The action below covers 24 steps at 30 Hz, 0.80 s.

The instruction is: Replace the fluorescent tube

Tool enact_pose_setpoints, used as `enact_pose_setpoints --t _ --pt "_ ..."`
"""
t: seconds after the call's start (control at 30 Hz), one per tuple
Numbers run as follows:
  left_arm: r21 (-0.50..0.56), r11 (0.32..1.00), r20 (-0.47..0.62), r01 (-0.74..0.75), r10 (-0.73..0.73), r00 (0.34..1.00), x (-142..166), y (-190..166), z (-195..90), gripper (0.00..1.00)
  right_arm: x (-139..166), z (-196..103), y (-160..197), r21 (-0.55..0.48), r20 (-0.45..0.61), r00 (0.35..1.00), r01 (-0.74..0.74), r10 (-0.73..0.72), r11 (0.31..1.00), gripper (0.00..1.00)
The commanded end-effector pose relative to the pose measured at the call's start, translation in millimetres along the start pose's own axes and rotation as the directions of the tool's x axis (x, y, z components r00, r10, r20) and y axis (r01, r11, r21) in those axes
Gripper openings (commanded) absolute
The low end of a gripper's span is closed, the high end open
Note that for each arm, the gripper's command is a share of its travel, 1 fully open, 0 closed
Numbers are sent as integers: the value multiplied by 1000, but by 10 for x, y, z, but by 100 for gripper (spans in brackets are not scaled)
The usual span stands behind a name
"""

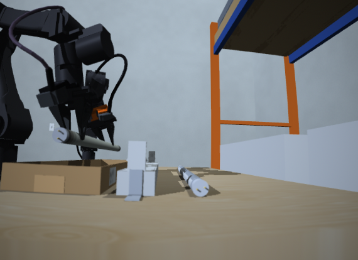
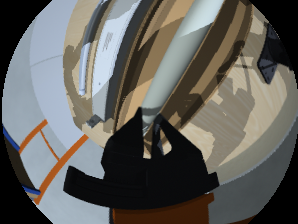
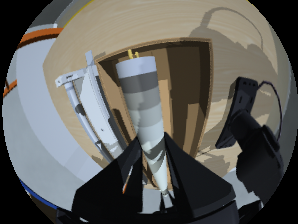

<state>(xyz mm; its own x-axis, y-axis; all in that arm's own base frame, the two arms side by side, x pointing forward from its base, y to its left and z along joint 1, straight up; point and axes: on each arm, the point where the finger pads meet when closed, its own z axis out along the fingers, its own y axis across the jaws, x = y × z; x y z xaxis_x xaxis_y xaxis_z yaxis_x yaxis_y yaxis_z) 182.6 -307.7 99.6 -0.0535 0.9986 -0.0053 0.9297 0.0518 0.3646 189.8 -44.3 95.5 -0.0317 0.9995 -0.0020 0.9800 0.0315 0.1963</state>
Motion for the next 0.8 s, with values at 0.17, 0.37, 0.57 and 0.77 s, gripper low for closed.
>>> enact_pose_setpoints --t 0.17,0.37,0.57,0.77 --pt "-17 1000 23 17 -17 1000 -30 38 50 11 -21 157 -37 7 8 1000 -13 13 1000 11" --pt "-29 999 72 26 -24 997 -129 86 -104 11 -36 61 31 -37 22 1000 -9 10 999 11" --pt "-11 1000 25 4 -4 1000 -21 -30 71 11 -22 169 -20 -2 11 1000 -10 10 1000 11" --pt "-10 1000 11 3 -3 1000 -4 -51 156 11 -12 197 -10 -10 12 1000 -2 2 1000 11"
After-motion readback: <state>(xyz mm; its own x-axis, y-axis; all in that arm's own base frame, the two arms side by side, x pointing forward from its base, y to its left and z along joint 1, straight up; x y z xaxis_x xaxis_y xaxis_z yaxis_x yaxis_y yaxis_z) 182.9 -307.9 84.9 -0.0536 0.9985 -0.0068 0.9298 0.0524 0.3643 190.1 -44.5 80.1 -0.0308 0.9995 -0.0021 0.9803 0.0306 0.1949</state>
